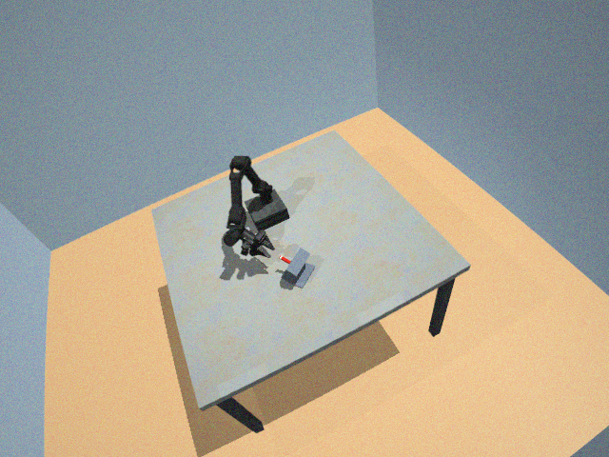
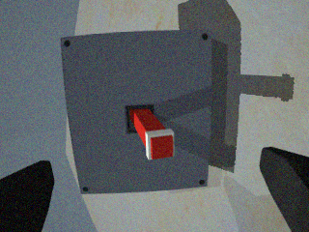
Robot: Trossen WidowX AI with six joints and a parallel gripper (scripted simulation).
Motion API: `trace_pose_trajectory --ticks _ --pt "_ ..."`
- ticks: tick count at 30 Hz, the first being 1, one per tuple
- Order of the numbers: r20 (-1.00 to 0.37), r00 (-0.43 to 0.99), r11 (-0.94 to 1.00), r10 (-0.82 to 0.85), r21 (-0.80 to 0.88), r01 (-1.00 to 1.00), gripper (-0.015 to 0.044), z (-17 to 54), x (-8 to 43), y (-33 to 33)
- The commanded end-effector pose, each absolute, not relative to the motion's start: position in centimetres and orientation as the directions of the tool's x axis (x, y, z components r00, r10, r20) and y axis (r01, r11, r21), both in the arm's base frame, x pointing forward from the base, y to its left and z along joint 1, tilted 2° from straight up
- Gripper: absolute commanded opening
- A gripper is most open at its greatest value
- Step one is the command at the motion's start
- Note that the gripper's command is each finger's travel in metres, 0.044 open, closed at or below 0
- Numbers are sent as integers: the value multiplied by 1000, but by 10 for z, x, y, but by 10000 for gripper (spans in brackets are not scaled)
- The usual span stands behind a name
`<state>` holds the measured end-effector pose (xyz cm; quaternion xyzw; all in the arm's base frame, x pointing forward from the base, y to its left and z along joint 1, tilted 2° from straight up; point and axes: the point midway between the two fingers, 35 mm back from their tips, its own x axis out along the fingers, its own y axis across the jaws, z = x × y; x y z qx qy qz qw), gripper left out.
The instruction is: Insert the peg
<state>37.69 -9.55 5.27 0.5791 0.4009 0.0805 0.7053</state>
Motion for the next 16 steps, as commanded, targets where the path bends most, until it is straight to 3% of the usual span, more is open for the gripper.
trace_pose_trajectory --ticks 1,16 --pt "-469 666 317 580 883 346 440 56 373 -99" --pt "-468 668 314 579 884 347 440 64 359 -111"
